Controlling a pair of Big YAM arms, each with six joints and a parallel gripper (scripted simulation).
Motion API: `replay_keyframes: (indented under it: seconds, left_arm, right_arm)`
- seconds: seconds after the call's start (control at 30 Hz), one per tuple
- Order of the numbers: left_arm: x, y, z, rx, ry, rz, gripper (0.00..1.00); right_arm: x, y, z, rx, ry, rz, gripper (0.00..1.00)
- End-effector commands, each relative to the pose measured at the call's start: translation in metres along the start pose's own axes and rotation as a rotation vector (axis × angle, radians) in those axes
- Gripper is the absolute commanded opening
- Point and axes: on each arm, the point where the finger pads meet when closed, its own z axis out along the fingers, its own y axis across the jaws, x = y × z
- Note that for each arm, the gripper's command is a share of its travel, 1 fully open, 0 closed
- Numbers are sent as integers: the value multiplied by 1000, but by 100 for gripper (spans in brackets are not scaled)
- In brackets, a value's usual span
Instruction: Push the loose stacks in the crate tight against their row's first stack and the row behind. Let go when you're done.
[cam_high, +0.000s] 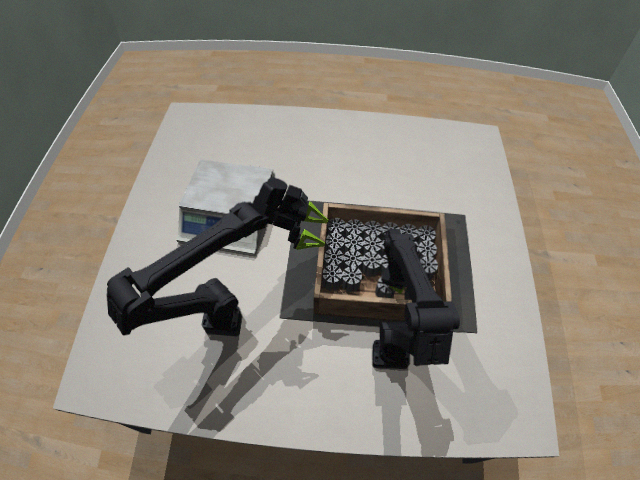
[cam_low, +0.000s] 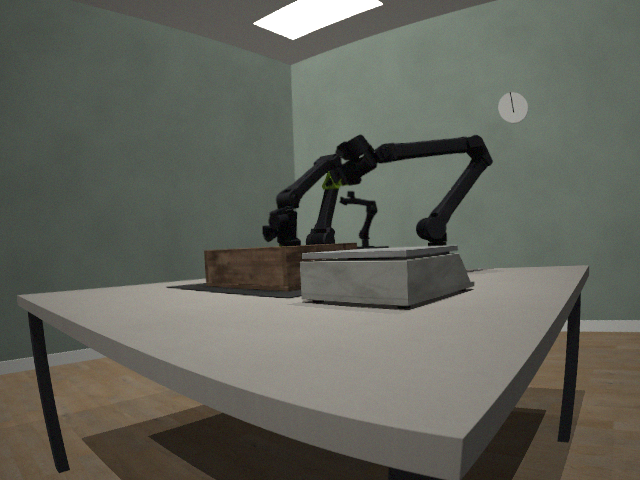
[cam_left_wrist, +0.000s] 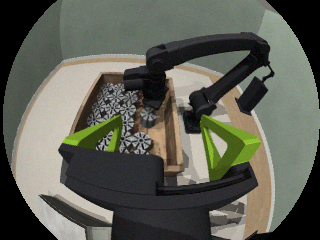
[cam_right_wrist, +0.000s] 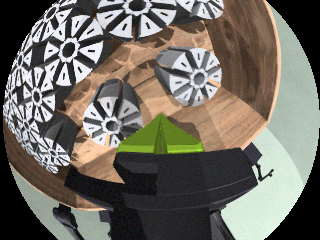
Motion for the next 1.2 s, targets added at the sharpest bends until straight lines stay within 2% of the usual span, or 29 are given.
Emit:
replay_keyframes:
  seconds: [0.0, 0.23, 0.4, 0.8, 1.17]
  left_arm:
    - [-46, -1, -2, 0, -52, 59, 100]
    - [-46, -1, -2, 0, -52, 59, 100]
    - [-46, -1, -2, 0, -52, 59, 100]
    - [-46, -1, -2, 0, -52, 59, 100]
    - [-46, -1, -2, 0, -52, 59, 100]
  right_arm:
    - [-6, 10, 5, -11, -15, 10, 0]
    - [-6, 15, 14, -12, -15, 11, 0]
    - [-12, 15, 7, -26, -35, 25, 0]
    - [0, 10, 16, -17, -43, -9, 0]
    - [-13, 17, 4, -33, -64, 5, 0]
